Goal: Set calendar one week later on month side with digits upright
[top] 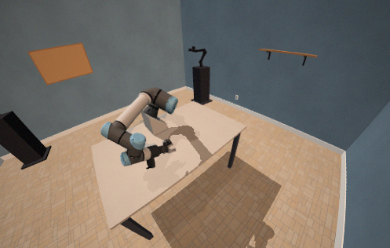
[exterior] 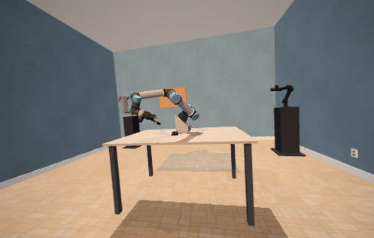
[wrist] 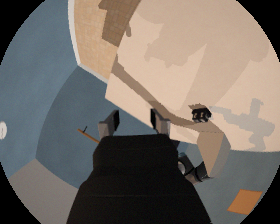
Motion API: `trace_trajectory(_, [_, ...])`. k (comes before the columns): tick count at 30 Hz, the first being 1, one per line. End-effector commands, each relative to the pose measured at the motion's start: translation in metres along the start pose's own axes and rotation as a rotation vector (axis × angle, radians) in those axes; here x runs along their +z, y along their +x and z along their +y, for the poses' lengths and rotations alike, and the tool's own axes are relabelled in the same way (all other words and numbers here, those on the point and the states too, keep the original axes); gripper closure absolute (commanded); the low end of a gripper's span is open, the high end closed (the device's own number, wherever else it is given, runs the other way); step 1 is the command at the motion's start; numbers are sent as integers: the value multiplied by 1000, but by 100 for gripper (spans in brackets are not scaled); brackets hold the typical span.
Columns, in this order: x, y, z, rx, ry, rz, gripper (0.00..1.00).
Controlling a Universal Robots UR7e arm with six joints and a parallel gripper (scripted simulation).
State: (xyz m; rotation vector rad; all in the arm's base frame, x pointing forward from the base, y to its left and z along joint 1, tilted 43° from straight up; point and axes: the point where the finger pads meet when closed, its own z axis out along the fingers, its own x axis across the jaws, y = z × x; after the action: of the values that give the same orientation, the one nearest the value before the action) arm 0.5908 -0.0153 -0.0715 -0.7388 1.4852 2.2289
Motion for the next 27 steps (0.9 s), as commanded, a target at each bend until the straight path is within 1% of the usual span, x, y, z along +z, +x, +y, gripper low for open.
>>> trace_trajectory(1, [-1,-1,1,-1,1,0,0])
trace_trajectory(20, [-1,-1,1,-2,1,0,0])
trace_trajectory(27, [-1,0,2,-25,5,8,0])
